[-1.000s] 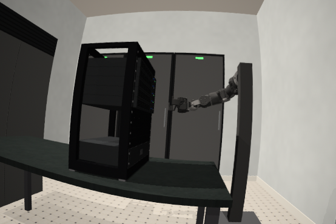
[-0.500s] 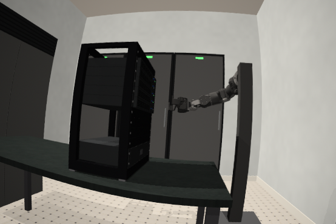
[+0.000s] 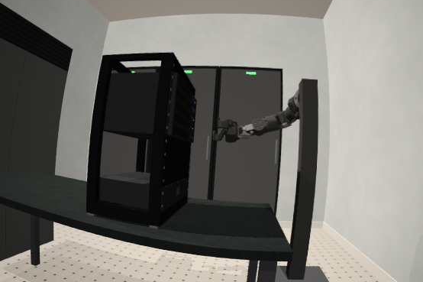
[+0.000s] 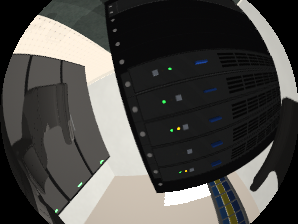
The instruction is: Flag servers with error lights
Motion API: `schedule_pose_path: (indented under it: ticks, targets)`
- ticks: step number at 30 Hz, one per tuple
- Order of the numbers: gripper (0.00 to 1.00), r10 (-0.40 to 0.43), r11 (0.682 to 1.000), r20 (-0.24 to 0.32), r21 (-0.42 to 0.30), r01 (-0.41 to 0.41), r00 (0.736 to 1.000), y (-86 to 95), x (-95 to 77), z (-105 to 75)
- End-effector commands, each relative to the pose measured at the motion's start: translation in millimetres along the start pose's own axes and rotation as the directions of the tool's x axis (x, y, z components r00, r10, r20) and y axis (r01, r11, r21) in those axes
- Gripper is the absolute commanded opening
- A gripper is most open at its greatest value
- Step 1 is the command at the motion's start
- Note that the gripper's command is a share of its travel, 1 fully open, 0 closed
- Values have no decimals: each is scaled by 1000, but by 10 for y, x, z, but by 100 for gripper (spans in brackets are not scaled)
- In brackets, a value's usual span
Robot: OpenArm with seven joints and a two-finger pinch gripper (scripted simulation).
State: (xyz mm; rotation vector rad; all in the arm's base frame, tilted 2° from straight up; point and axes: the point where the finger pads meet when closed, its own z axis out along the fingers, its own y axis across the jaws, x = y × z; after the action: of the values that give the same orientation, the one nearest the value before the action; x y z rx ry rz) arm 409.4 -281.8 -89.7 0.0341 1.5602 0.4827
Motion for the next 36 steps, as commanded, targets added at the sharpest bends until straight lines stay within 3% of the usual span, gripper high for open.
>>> schedule_pose_path:
  ticks: [1,9,11,15,19,26,28,36]
  targets:
    - [100,48,999,16,22,-48,999,-15,-40,-9]
    - [100,275,960,58,39,-277,960,159,-52,-70]
    - [100,275,960,58,39,-277,960,159,-52,-70]
    - [100,402,913,82,42,-406,912,271,-51,-102]
    - [100,525,846,109,45,-532,844,380,-59,-146]
    - [100,715,686,153,39,-727,683,582,-61,-214]
    - [100,715,686,153,39,-727,683,582,-61,-214]
    - [100,853,493,193,11,-870,485,787,-82,-277]
